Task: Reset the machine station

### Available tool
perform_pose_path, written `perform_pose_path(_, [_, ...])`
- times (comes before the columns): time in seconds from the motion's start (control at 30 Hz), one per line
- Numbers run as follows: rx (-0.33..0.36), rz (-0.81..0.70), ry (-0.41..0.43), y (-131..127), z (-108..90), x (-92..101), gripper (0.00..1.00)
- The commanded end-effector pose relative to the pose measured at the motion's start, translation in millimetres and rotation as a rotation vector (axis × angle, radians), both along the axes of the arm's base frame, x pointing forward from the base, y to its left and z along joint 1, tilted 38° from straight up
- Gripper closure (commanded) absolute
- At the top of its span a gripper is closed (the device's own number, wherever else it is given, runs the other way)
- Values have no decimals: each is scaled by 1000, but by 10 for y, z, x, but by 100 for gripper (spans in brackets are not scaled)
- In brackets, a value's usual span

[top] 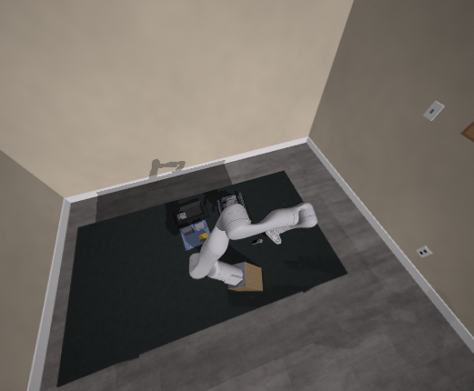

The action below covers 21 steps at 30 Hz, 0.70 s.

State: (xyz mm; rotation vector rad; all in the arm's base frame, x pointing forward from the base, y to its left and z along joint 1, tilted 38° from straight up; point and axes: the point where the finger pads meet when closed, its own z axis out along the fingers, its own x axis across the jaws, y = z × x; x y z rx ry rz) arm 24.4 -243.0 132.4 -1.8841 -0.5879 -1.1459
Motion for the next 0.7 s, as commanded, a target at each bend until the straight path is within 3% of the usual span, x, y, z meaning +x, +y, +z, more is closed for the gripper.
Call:
perform_pose_path(0.0, [-1, 0, 0, -4, 3, -1, 0])
perform_pose_path(0.17, [-8, 4, 3, -10, 6, 30, 0])
perform_pose_path(0.3, [-49, 30, 15, -45, 25, 216, 0])
perform_pose_path(0.53, [-215, 131, 48, -78, 138, 1019, 0])
perform_pose_path(0.6, [-215, 131, 48, -78, 138, 1019, 0])
perform_pose_path(0.67, [-285, 171, 51, -31, 204, 1375, 0])
